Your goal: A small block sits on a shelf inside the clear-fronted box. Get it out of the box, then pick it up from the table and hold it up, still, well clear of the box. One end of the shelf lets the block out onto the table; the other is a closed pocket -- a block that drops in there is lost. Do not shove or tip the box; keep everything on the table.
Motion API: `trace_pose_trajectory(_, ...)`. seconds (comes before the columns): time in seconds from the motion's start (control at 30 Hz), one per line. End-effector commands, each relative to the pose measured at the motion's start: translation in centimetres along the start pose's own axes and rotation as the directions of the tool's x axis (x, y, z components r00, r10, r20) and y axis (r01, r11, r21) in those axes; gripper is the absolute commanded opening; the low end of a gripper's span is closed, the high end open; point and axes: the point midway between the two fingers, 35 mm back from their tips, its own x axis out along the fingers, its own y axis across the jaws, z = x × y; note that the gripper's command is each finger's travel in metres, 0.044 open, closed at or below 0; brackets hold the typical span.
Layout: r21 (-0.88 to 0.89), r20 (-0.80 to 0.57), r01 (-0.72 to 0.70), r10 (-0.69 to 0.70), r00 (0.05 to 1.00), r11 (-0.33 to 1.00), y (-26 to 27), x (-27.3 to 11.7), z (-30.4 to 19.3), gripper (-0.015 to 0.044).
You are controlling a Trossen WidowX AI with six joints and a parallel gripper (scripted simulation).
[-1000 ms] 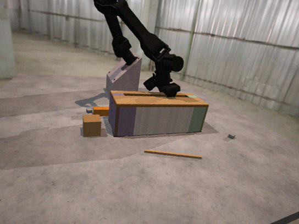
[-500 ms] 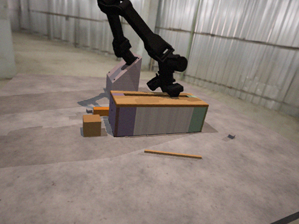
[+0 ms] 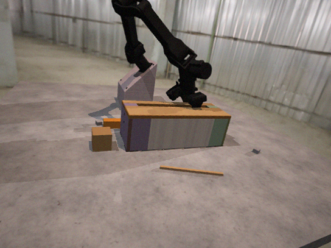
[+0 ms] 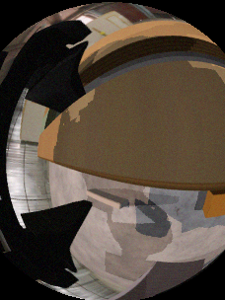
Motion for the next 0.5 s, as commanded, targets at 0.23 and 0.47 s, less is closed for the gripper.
trace_pose_trajectory(0.23,0.0,-0.006,0.0,0.0,1.0,1.0,0.0,0.4,-1.3,0.04)
trace_pose_trajectory(0.47,0.0,-0.006,0.0,0.0,1.0,1.0,0.0,0.6,-1.9,0.04)
